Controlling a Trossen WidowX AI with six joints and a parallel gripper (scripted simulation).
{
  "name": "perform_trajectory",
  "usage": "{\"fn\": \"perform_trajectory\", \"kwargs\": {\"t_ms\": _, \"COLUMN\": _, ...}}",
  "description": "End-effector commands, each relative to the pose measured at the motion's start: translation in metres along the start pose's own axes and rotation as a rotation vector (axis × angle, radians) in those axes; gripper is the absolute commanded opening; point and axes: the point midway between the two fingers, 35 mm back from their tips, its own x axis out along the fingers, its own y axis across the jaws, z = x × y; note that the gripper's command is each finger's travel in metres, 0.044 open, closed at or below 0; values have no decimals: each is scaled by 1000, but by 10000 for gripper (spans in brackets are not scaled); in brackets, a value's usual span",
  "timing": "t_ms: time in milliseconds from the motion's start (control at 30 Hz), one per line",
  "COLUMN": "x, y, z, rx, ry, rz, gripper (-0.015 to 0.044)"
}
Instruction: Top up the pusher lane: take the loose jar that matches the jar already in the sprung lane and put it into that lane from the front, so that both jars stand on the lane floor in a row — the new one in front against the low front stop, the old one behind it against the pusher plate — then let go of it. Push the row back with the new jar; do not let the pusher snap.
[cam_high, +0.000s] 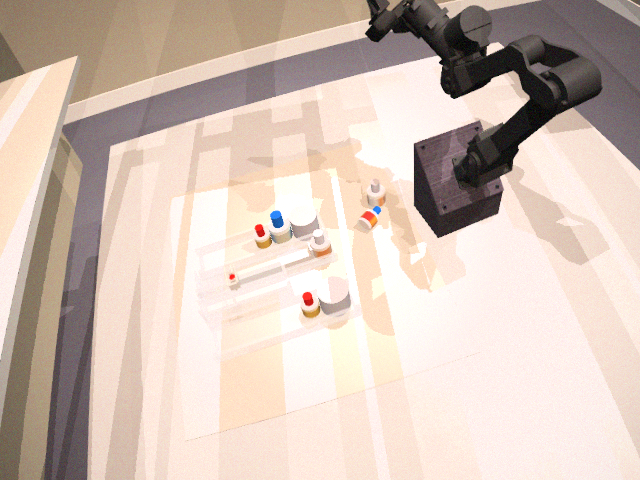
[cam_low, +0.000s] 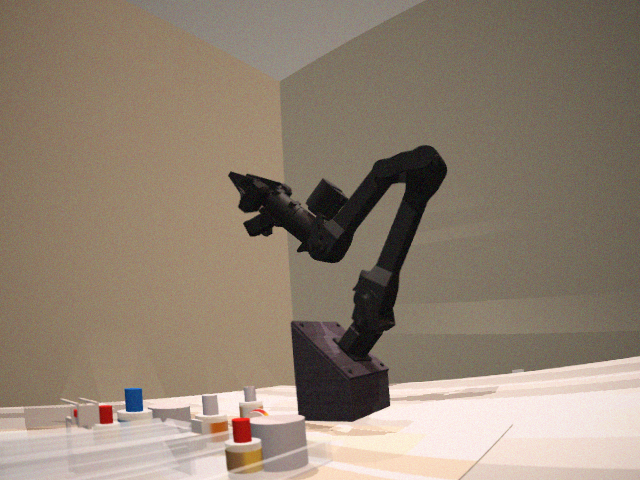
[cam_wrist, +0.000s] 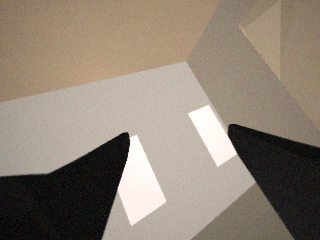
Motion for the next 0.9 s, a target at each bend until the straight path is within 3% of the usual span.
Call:
{"fn": "perform_trajectory", "kwargs": {"t_ms": 0, "x": 1, "y": -1, "z": 2, "rx": -13, "ry": -8, "rz": -3, "gripper": 426}}
{"fn": "perform_trajectory", "kwargs": {"t_ms": 233, "x": 15, "y": -33, "z": 75, "rx": -503, "ry": -287, "rz": -204, "gripper": 440}}
{"fn": "perform_trajectory", "kwargs": {"t_ms": 467, "x": 1, "y": -80, "z": 145, "rx": -1035, "ry": -444, "rz": -638, "gripper": 440}}
{"fn": "perform_trajectory", "kwargs": {"t_ms": 633, "x": -27, "y": -114, "z": 183, "rx": -1369, "ry": -403, "rz": -1050, "gripper": 440}}
{"fn": "perform_trajectory", "kwargs": {"t_ms": 867, "x": -74, "y": -149, "z": 210, "rx": -1656, "ry": -142, "rz": -1583, "gripper": 440}}
